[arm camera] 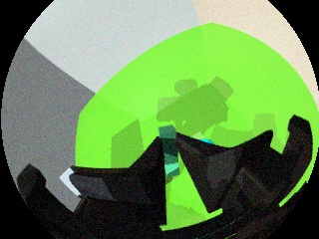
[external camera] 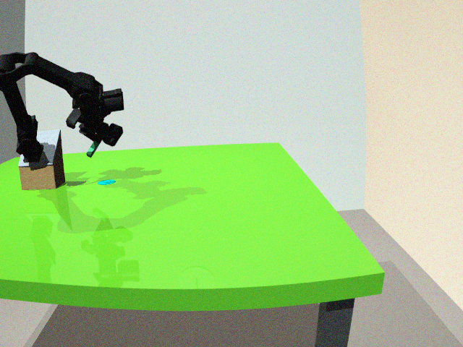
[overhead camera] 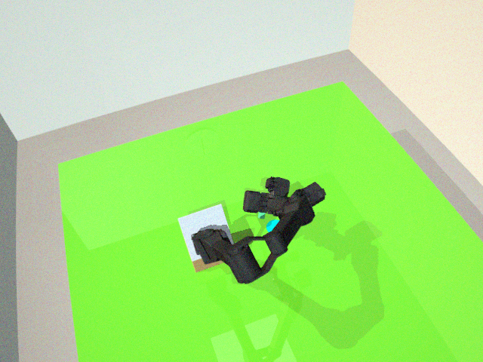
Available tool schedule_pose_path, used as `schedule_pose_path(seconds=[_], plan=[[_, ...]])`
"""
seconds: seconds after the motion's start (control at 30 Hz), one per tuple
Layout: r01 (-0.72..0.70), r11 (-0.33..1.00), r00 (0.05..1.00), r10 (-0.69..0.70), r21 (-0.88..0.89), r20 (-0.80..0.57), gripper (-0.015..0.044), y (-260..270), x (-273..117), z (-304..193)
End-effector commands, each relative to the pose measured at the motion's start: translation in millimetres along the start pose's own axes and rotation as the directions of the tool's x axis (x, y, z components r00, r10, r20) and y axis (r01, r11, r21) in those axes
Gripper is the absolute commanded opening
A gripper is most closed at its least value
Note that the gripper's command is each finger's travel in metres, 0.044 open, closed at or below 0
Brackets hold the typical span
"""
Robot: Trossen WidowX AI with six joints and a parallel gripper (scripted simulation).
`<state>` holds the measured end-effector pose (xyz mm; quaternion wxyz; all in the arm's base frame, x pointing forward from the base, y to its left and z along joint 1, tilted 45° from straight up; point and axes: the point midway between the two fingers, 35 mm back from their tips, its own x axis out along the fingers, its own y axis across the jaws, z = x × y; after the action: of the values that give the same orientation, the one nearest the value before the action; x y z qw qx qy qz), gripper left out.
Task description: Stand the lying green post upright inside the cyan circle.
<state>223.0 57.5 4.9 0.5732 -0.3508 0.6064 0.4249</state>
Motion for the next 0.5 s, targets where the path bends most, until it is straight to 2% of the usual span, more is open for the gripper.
schedule_pose_path(seconds=[0.0,0.47], plan=[[-0.004,1.0,1.0,0.005,-0.008,0.025,0.0023,1.2,0.8,-0.7],[0.002,1.0,0.992,0.002,-0.031,0.126,0.0023,0.5,-1.1,-0.4]])
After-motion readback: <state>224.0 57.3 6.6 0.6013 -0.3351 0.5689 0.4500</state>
